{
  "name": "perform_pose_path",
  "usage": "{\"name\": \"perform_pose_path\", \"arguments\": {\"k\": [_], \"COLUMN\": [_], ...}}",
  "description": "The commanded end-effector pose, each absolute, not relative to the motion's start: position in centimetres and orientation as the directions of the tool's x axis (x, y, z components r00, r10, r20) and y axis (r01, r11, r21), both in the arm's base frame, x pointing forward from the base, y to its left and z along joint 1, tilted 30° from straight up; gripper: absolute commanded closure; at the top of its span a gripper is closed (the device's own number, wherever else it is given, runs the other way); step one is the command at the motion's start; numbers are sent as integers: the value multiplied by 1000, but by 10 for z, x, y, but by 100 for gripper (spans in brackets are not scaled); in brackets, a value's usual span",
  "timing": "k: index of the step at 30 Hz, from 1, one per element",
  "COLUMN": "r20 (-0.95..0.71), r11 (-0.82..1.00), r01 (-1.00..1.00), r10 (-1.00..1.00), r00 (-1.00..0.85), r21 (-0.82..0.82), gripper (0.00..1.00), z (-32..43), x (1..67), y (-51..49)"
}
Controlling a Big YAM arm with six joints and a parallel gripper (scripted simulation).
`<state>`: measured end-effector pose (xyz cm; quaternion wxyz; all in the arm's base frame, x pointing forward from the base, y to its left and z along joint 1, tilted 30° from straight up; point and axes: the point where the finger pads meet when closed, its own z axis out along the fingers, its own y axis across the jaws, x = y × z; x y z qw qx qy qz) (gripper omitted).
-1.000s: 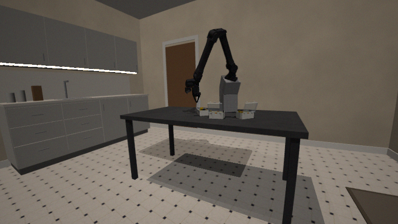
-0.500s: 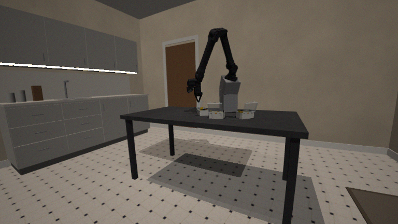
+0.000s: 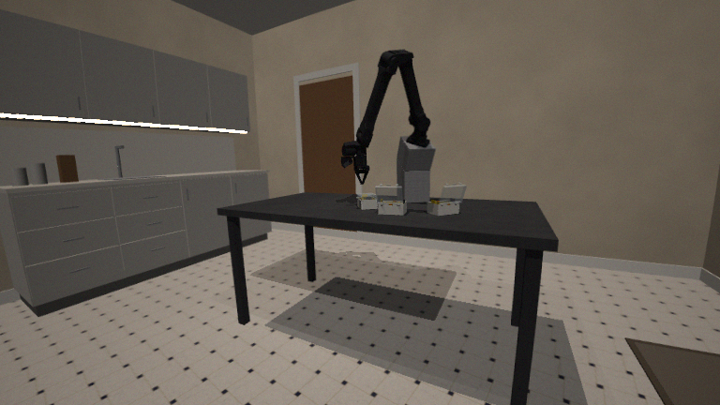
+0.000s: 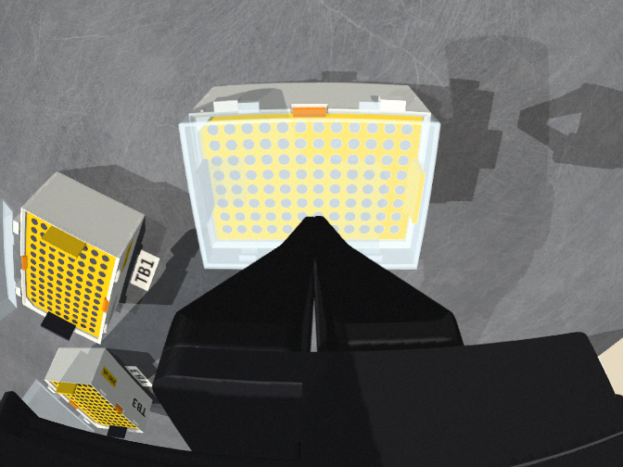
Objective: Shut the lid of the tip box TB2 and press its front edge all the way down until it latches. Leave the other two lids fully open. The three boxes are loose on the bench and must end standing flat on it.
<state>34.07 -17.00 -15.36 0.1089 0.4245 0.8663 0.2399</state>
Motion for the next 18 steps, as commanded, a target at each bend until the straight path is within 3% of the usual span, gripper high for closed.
{"name": "perform_pose_path", "arguments": {"k": [1, 18], "r20": [-16, -23], "r11": [539, 540], "r01": [670, 668], "r10": [785, 786], "r00": [-620, -618], "r21": [510, 512], "gripper": [100, 100], "z": [-143, -142], "x": [348, 351], "y": [-170, -174]}}
